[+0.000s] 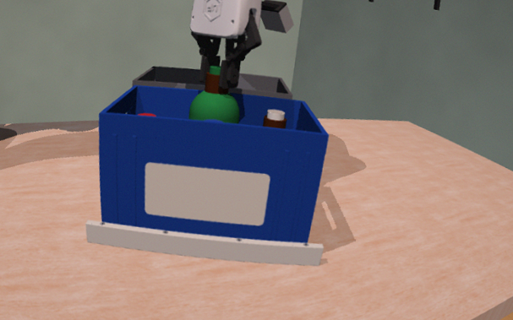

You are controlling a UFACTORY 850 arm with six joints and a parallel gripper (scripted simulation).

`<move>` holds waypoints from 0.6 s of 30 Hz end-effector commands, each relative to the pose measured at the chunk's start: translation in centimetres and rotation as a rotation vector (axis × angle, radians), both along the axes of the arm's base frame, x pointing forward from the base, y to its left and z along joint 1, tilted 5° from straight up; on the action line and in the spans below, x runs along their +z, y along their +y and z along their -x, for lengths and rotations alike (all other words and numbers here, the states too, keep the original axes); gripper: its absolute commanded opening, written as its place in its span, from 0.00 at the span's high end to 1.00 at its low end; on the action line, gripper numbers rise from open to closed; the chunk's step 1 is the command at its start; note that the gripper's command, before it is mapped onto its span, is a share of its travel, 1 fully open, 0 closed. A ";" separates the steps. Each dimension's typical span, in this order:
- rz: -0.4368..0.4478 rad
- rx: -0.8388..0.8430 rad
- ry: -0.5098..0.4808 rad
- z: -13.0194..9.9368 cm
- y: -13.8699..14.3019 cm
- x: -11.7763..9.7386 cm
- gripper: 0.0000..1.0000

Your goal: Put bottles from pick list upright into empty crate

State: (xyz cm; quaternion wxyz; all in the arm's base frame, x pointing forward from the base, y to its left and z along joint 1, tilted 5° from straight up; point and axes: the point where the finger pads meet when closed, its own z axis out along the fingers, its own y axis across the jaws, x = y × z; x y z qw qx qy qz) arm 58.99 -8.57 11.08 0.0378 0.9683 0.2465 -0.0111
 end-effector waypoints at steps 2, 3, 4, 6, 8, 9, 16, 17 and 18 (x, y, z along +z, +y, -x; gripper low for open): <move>0.000 0.000 -0.002 -0.1 0.1 0.9 1.00; 0.000 0.000 -0.002 -0.1 0.1 0.9 1.00; 0.000 0.000 -0.002 -0.1 0.1 0.9 1.00; 0.000 0.000 -0.002 -0.1 0.1 1.2 1.00; 0.000 0.000 -0.002 -0.1 0.1 1.6 1.00; 0.000 0.000 -0.002 -0.1 0.1 1.7 1.00; 0.000 0.000 -0.002 -0.1 0.2 2.9 1.00; 0.000 0.000 -0.002 -0.1 0.2 3.1 1.00; 0.000 0.000 -0.002 -0.1 0.2 3.2 1.00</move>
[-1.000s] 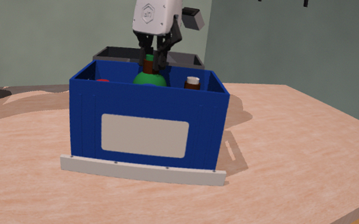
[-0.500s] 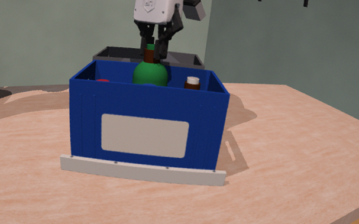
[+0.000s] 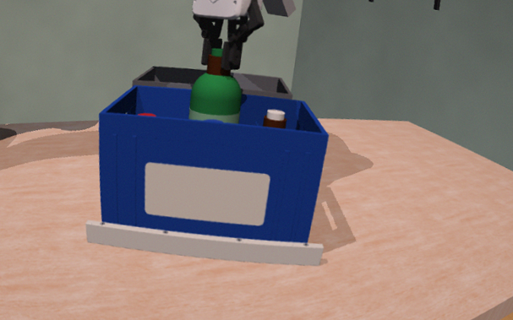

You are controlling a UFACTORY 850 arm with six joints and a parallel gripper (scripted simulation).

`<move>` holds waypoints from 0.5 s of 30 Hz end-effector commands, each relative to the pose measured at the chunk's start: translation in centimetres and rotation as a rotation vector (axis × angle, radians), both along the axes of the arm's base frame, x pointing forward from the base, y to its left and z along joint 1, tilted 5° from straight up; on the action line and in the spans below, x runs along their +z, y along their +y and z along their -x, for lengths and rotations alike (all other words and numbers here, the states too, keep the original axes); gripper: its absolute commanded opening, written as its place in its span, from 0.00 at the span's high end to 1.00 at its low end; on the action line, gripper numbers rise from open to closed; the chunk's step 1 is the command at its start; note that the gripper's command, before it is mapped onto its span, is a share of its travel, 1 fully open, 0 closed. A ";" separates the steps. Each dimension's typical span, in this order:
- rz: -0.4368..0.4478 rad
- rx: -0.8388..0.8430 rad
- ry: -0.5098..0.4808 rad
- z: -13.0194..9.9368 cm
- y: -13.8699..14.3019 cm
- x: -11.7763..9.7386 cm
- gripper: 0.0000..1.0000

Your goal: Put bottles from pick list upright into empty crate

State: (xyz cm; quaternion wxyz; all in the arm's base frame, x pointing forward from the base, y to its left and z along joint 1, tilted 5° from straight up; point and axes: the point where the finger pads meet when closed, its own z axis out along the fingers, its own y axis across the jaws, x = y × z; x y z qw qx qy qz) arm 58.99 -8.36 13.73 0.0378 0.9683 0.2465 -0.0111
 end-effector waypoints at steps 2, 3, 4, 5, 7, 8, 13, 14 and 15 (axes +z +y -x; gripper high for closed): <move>0.000 0.000 -0.002 -0.1 0.0 0.7 1.00; 0.000 0.000 -0.002 -0.1 0.0 0.7 1.00; 0.000 0.000 -0.002 -0.1 0.1 0.9 1.00; 0.000 0.000 -0.002 -0.1 0.1 1.1 1.00; 0.000 0.000 -0.002 -0.1 0.1 1.4 1.00; 0.000 0.000 -0.002 -0.1 0.1 1.6 1.00; 0.000 0.000 -0.002 -0.1 0.2 2.4 1.00; 0.000 0.000 -0.002 -0.1 0.2 2.6 1.00; 0.000 0.000 -0.002 -0.1 0.2 2.7 1.00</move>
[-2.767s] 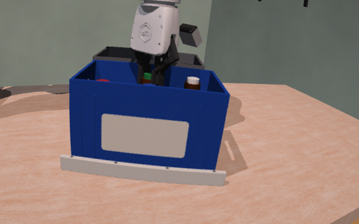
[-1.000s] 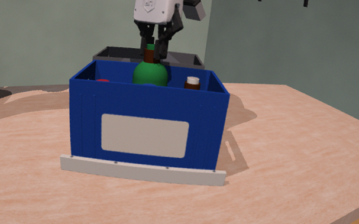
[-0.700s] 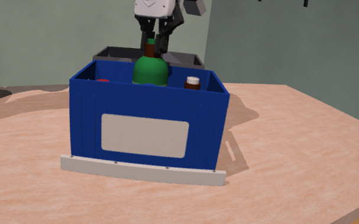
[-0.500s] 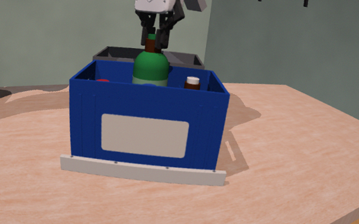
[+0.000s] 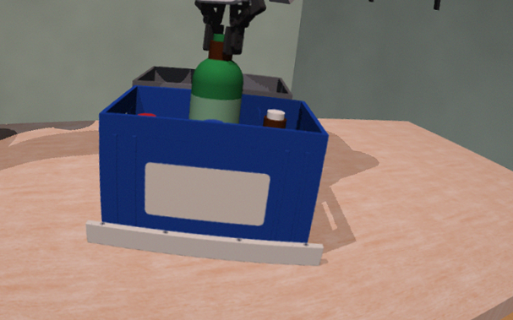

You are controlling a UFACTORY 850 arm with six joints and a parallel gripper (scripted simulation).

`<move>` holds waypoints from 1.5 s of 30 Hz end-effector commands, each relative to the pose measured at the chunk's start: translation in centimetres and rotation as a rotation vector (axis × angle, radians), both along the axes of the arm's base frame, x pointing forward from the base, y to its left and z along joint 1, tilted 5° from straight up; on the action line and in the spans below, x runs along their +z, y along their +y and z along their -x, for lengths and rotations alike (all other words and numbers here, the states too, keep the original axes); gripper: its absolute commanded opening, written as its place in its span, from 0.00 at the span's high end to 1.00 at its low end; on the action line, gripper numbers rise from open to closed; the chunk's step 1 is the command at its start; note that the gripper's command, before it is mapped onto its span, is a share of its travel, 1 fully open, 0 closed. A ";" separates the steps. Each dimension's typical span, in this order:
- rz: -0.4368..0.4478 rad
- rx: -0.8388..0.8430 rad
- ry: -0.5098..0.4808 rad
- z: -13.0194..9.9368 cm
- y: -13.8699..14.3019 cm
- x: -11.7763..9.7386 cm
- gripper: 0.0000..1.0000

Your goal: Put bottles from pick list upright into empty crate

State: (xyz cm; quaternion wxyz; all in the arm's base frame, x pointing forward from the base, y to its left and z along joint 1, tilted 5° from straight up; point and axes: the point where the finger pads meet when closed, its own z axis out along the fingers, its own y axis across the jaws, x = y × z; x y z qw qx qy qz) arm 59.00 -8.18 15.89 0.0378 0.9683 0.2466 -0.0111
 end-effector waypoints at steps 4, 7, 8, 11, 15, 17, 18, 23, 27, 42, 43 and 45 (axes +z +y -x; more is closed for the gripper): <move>0.000 0.000 -0.002 -0.1 0.1 1.1 1.00; 0.000 0.000 -0.002 -0.1 0.1 1.4 1.00; 0.000 0.000 -0.002 -0.1 0.1 1.6 1.00; 0.000 0.000 -0.002 -0.1 0.2 2.1 1.00; 0.000 0.000 -0.002 -0.1 0.2 2.7 1.00; 0.000 0.000 -0.002 -0.1 0.2 3.1 1.00; 0.000 0.000 -0.002 -0.1 0.2 3.2 1.00; 0.000 0.000 -0.002 -0.1 0.3 3.7 1.00; 0.000 0.000 -0.002 -0.1 0.3 4.4 1.00; 0.000 0.000 -0.002 -0.1 0.5 6.6 1.00; 0.000 0.000 -0.002 -0.1 0.5 6.7 1.00; 0.000 0.000 -0.002 -0.1 0.5 7.1 1.00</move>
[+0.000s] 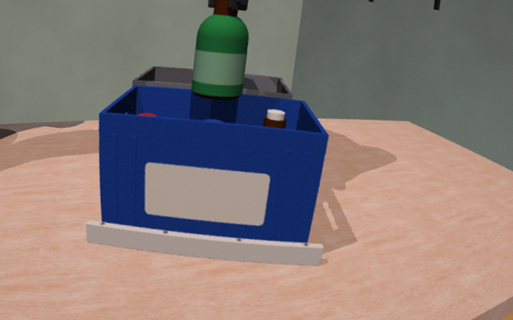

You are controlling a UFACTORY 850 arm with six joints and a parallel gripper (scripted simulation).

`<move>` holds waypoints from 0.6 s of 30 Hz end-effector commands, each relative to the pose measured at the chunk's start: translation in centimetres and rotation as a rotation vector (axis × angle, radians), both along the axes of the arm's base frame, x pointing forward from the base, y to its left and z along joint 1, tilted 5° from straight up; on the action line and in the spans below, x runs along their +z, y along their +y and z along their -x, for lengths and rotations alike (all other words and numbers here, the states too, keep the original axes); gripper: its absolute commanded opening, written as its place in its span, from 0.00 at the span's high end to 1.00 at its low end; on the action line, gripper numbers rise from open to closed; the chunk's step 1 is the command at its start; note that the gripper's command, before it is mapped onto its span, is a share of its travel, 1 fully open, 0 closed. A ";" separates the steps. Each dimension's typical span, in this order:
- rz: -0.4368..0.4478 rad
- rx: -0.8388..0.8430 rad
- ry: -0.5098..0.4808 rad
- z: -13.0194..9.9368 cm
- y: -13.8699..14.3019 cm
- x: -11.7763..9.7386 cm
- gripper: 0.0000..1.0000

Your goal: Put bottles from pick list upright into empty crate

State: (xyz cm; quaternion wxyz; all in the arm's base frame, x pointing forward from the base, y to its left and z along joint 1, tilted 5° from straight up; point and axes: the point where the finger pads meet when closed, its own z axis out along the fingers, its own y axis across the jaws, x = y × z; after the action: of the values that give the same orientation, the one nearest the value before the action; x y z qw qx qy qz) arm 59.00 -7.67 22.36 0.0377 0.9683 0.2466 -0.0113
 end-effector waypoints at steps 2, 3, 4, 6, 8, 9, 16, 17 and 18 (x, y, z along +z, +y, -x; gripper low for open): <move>0.000 0.000 -0.003 -0.1 0.1 0.9 1.00; 0.000 0.000 -0.003 -0.1 0.1 1.0 1.00; 0.000 0.000 -0.003 -0.1 0.1 1.0 1.00; 0.000 0.000 -0.003 -0.1 0.1 1.0 1.00; 0.000 0.000 -0.003 -0.1 0.1 1.0 1.00; 0.000 0.000 -0.003 -0.1 0.1 1.0 1.00; 0.000 0.000 -0.003 -0.2 0.6 1.0 1.00; 0.000 0.000 -0.003 -0.3 0.8 0.9 1.00; 0.000 0.000 -0.003 -0.3 1.0 0.9 1.00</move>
State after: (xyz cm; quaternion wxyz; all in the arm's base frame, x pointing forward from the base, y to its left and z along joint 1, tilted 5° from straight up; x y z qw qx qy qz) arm 59.10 -7.16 23.20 0.0377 0.9683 0.2465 -0.0112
